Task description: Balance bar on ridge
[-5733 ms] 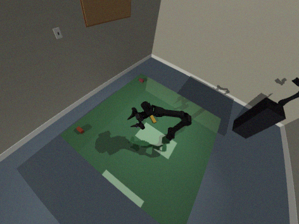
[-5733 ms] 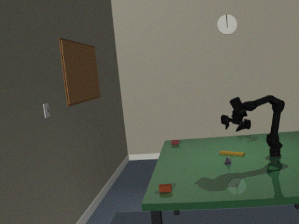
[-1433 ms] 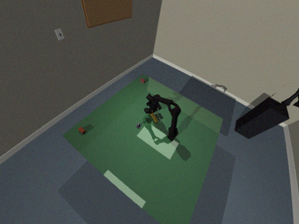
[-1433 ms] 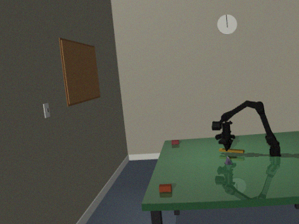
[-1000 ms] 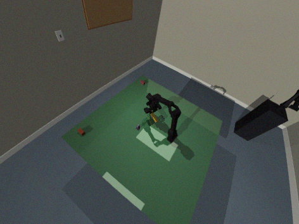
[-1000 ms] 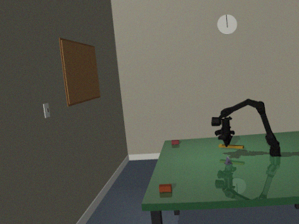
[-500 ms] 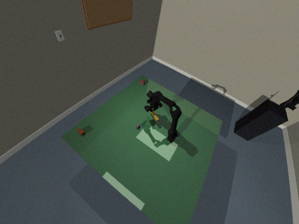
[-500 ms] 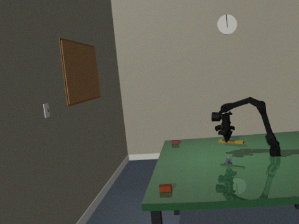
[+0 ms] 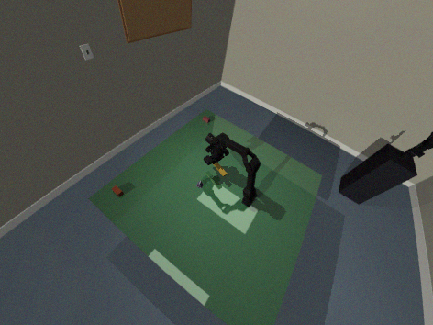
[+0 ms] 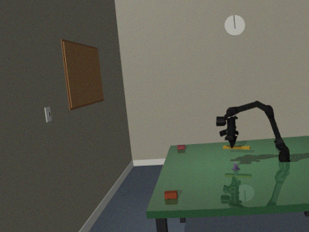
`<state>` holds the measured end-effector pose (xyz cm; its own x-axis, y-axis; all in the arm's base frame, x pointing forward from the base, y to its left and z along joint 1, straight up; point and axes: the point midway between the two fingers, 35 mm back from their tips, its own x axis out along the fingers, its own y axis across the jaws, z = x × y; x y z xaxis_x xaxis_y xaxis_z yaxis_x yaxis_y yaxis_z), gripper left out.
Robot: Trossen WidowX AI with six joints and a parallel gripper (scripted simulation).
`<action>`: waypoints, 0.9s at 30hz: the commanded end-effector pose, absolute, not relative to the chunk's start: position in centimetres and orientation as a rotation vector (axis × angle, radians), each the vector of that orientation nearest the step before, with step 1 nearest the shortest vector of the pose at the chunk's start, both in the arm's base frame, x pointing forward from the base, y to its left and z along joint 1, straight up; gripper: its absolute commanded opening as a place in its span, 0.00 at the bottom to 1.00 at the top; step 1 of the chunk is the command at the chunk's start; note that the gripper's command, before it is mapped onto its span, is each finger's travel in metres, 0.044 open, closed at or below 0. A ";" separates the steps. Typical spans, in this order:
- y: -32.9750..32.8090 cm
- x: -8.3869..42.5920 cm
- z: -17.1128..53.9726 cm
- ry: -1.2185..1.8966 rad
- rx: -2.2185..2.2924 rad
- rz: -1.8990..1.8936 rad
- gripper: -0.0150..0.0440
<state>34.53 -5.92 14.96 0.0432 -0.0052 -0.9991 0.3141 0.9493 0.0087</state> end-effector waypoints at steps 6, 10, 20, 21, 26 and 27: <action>-3.0 35.7 14.9 1.529 0.155 -0.154 0.25; -1.6 36.2 14.9 1.532 0.114 -0.113 0.25; 2.1 37.1 15.0 1.534 0.015 -0.011 0.25; 2.5 37.2 15.0 1.534 0.005 -0.001 0.25; 4.3 37.5 15.1 1.533 -0.042 0.047 0.25; 4.7 37.6 15.1 1.533 -0.052 0.057 0.25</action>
<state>37.39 3.72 15.28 0.0450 0.0066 -0.9990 -0.0320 0.9995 0.0052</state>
